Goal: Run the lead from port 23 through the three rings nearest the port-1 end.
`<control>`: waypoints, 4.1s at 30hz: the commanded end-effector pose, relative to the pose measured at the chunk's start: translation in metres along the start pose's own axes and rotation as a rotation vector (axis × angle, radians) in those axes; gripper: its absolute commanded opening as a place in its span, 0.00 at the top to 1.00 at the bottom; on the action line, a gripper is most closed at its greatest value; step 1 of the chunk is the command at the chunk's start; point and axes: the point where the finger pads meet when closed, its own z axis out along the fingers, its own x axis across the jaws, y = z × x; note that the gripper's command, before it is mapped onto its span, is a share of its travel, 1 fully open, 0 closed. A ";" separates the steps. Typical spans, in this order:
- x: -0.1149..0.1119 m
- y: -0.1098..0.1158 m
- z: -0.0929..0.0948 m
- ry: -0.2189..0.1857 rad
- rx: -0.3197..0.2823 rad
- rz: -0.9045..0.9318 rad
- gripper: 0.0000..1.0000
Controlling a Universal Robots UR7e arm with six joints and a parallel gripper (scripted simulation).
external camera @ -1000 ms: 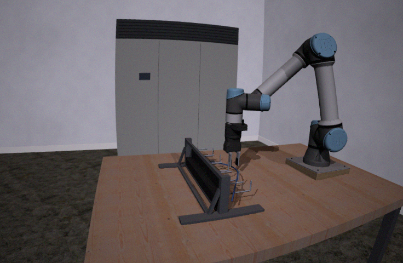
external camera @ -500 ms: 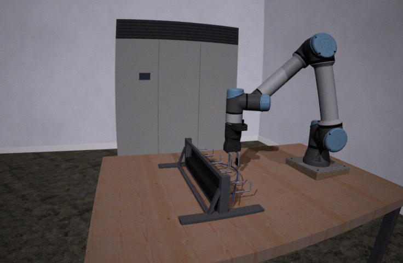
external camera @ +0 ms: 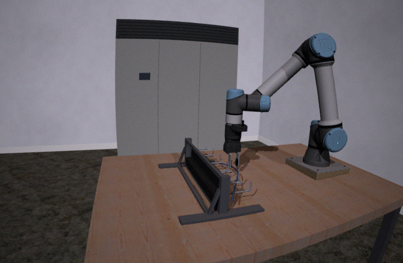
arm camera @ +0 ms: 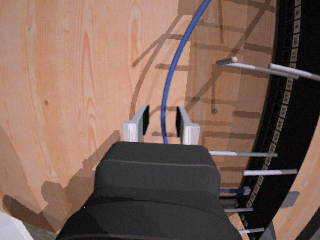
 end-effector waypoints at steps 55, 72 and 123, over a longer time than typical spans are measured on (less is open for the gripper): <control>0.000 0.000 0.017 0.001 0.000 0.000 0.33; 0.000 0.000 0.017 0.001 0.000 0.000 0.33; 0.000 0.000 0.017 0.001 0.000 0.000 1.00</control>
